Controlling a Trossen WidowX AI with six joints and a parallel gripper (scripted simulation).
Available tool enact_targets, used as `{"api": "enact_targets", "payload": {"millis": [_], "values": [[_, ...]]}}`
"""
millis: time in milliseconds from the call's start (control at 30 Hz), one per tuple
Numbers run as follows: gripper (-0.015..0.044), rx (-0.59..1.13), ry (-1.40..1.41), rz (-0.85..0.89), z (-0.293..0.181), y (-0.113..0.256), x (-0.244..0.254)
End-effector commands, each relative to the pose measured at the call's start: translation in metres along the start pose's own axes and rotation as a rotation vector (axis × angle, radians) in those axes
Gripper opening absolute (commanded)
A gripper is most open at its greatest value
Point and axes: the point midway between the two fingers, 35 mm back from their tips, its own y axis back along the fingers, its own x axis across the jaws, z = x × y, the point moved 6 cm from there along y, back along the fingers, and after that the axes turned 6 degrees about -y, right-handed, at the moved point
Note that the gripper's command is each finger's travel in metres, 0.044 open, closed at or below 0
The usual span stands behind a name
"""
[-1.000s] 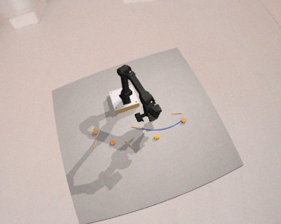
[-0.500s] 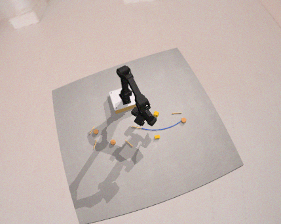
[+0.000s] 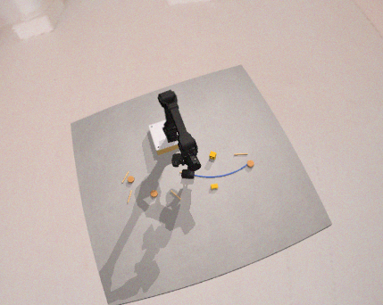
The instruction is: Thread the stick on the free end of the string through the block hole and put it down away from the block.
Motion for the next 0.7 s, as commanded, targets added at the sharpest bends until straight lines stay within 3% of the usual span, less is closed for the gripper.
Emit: {"api": "enact_targets", "payload": {"millis": [0,133,533,667], "values": [[0.0440,-0.004,-0.149,0.003,0.0047,-0.0009,0.0037],[0.0440,-0.004,-0.149,0.003,0.0047,-0.0009,0.0037],[0.0125,-0.004,-0.149,0.003,0.0047,-0.0009,0.0037],[0.0121,-0.004,-0.149,0.003,0.0047,-0.0009,0.0037]]}}
